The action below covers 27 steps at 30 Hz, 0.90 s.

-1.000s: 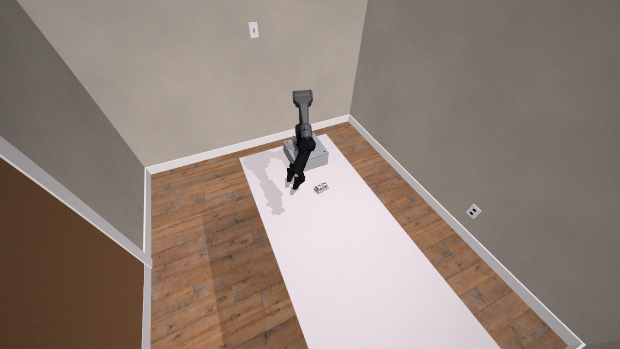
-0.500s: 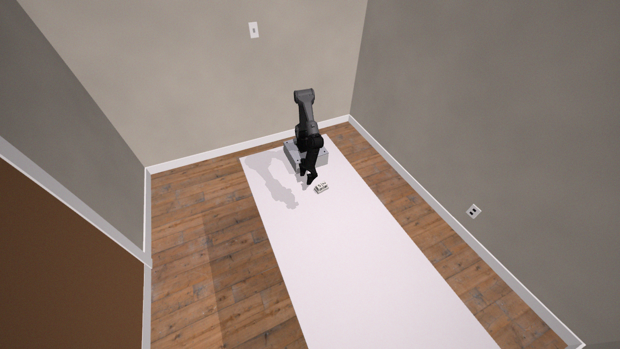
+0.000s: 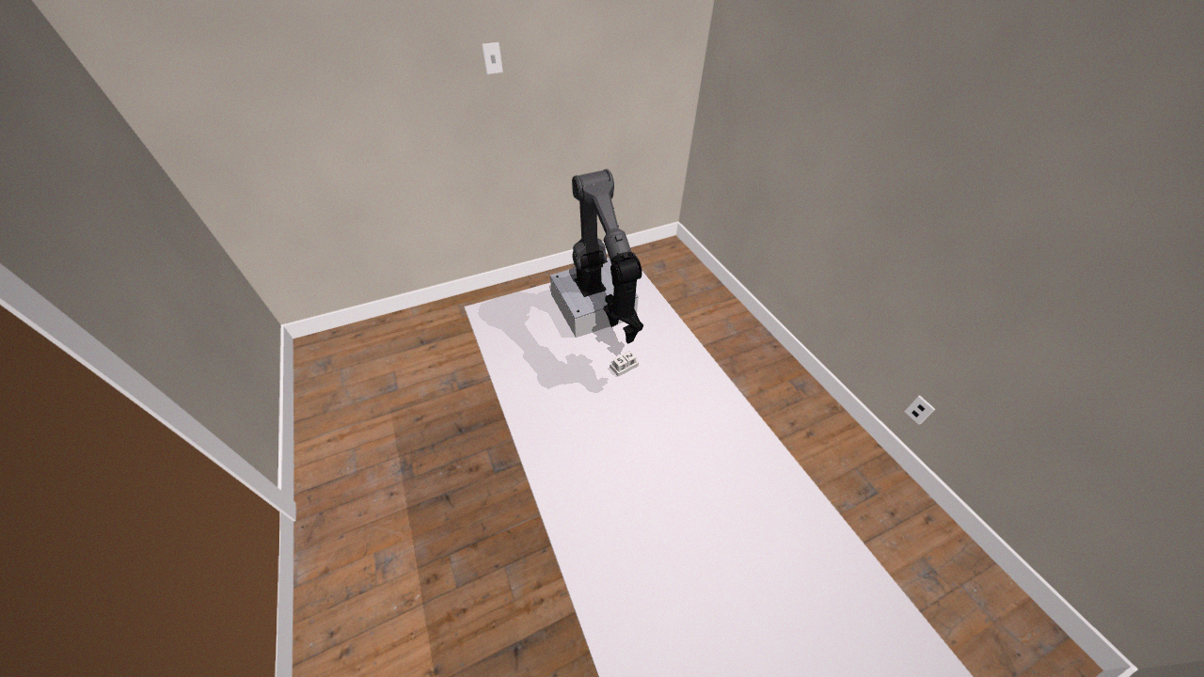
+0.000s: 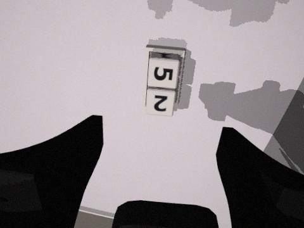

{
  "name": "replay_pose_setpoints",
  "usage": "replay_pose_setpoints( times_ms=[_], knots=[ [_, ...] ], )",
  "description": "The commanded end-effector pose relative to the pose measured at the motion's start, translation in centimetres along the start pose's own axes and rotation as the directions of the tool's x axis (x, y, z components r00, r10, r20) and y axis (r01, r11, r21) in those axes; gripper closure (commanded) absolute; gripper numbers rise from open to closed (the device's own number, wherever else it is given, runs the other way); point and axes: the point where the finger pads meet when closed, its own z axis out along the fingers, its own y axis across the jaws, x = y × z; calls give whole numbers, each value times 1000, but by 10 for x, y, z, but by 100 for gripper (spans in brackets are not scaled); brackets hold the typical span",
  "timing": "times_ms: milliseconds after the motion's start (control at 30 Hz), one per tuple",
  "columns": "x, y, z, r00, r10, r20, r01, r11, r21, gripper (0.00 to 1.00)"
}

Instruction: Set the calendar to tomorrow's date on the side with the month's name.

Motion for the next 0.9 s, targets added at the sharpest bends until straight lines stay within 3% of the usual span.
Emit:
replay_pose_setpoints(
  times_ms=[0, 267, 367, 467, 500, 867],
  knots=[
    [-1, 1, -1, 1000, 1, 2, -1, 1000, -5, 0],
    [-1, 1, 13, 1000, 2, 1, -2, 1000, 1, 0],
    [-1, 1, 48, 1000, 3, 2, -3, 1000, 1, 0],
    [0, 0, 60, 1000, 2, 1, -2, 1000, 1, 0],
    [-1, 2, 57, 1000, 2, 3, -2, 1000, -7, 36],
    [-1, 1, 58, 1000, 2, 2, -2, 1000, -4, 36]
  ],
)
